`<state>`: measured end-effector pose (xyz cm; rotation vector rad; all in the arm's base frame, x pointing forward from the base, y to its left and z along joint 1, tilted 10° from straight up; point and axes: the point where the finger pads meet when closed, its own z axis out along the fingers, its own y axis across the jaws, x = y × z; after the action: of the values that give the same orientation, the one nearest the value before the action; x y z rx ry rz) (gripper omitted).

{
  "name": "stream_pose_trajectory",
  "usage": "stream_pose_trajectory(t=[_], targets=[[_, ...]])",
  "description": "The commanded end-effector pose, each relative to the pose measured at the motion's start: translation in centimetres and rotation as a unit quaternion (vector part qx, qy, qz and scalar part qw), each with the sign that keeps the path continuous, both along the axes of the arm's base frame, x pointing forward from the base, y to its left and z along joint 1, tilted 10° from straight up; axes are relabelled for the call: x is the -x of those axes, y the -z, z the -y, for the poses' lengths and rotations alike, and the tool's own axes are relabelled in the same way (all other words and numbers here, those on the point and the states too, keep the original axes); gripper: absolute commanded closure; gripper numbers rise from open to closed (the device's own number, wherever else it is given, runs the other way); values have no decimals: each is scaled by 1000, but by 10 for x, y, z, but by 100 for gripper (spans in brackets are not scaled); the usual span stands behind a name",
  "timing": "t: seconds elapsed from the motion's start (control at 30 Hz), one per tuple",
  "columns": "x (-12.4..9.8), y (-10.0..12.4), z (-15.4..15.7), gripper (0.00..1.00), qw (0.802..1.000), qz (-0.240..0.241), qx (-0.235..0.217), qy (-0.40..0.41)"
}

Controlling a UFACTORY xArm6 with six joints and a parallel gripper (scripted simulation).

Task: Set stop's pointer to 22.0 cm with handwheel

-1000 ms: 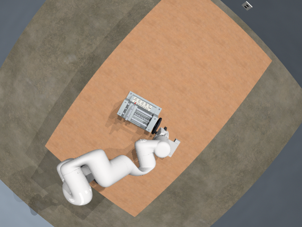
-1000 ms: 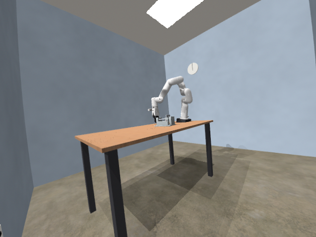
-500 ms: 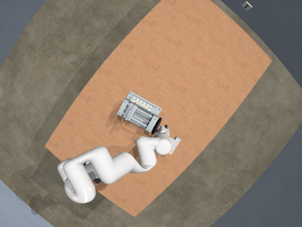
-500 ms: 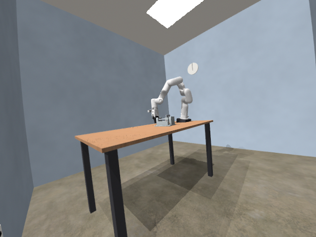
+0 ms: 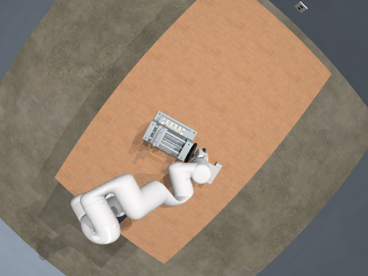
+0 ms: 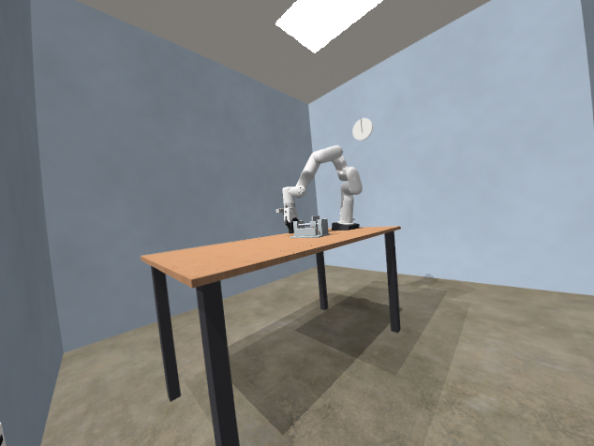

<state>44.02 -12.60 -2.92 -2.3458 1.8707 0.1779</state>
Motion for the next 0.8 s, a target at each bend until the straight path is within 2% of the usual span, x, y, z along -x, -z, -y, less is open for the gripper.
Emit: stream_pose_trajectory(t=[0.0, 0.4, 0.77], targets=[[-8, -1, -1, 94, 1000, 2, 1, 0], [-22, -3, -4, 94, 1000, 2, 1, 0], [-39, -16, -5, 94, 1000, 2, 1, 0]])
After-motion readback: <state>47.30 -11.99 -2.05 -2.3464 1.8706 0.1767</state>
